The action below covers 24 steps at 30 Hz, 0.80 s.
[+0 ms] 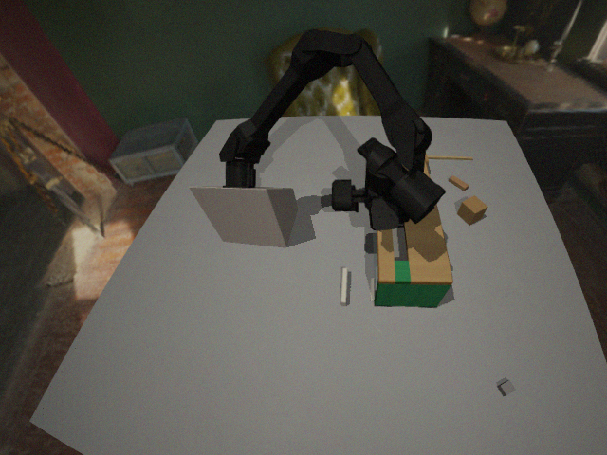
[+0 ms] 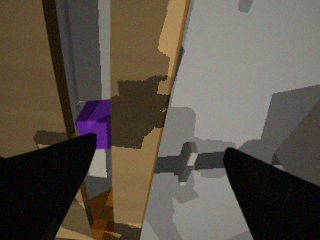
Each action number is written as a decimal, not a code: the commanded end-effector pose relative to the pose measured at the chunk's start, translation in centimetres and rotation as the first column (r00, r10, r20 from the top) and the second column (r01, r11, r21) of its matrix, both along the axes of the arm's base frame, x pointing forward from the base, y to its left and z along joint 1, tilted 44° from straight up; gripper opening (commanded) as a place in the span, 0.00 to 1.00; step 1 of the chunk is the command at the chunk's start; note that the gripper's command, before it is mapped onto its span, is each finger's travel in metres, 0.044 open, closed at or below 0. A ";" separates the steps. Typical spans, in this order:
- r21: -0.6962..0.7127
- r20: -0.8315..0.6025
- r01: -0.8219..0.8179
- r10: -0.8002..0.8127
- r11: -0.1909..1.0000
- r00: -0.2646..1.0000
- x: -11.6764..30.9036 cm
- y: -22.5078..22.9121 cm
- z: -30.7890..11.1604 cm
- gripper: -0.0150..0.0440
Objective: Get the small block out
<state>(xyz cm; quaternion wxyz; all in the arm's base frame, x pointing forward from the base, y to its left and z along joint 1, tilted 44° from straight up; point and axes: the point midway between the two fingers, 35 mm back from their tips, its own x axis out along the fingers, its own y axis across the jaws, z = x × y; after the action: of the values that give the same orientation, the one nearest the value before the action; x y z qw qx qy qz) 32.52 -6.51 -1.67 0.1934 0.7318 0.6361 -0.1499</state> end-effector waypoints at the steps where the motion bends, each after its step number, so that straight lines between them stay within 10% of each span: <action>1: 0.009 -0.008 0.005 -0.005 1.000 1.000 0.1 0.5 -0.7 0.93; 24: 0.013 -0.007 0.005 -0.005 1.000 1.000 0.6 2.8 -3.6 0.93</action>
<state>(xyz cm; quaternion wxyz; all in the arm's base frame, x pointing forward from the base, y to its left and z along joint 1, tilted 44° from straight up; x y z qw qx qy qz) 33.21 -4.12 -4.69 0.1928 0.7322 0.6361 -0.1486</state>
